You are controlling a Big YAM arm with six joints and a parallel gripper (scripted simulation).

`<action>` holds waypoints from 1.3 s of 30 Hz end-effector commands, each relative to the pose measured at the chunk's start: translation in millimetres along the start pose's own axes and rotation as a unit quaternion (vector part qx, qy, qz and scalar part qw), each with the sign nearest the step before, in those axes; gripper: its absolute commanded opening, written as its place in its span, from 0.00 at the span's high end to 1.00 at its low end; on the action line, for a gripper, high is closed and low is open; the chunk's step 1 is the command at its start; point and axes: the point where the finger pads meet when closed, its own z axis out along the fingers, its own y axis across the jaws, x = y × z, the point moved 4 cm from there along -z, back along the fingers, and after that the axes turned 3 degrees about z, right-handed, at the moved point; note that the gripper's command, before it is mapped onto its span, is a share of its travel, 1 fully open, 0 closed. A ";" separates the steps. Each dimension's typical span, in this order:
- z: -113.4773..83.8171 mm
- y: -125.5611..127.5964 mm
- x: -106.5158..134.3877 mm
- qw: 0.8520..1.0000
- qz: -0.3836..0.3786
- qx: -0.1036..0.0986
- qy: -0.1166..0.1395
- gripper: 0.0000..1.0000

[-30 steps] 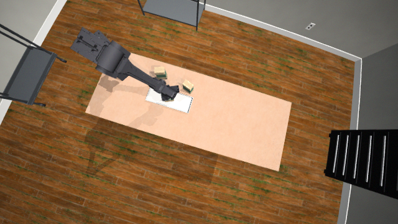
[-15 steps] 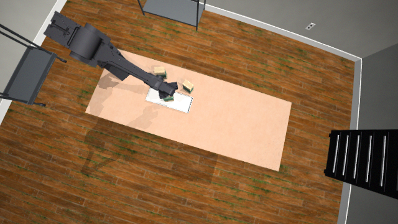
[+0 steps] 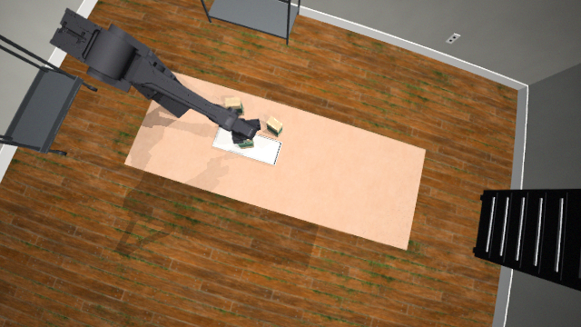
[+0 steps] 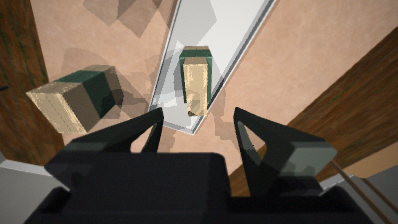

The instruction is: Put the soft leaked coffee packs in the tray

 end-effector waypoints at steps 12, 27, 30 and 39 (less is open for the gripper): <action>6.0 34.5 -107.1 0.979 0.206 -0.007 -0.001 0.22; 0.5 81.9 -184.4 0.929 0.369 -0.006 -0.006 0.22; 6.3 67.2 -178.2 0.925 0.380 0.003 -0.001 0.22; 10.7 74.2 -175.4 0.925 0.379 -0.002 -0.005 0.22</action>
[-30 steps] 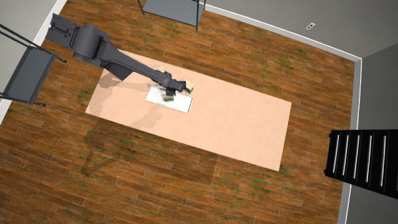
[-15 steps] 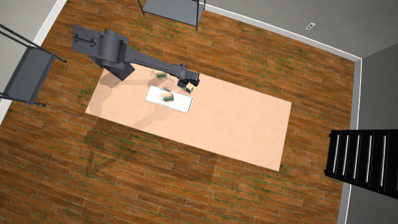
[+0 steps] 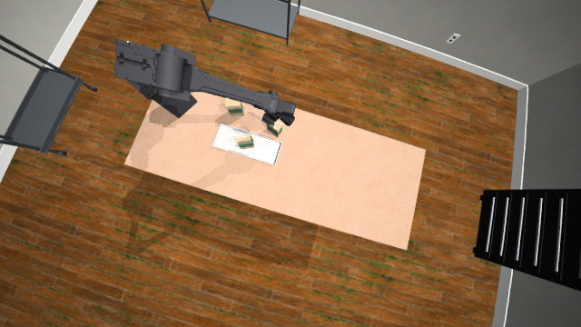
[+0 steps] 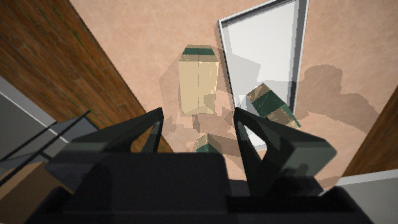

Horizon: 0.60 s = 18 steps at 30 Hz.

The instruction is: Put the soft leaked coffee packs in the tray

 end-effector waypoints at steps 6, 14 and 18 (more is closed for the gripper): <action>32.9 0.3 -13.2 1.000 0.010 -0.001 -0.008 0.22; 37.8 10.0 -5.6 1.000 0.000 -0.007 -0.006 0.22; 26.5 5.4 -15.5 1.000 0.007 -0.009 -0.018 0.22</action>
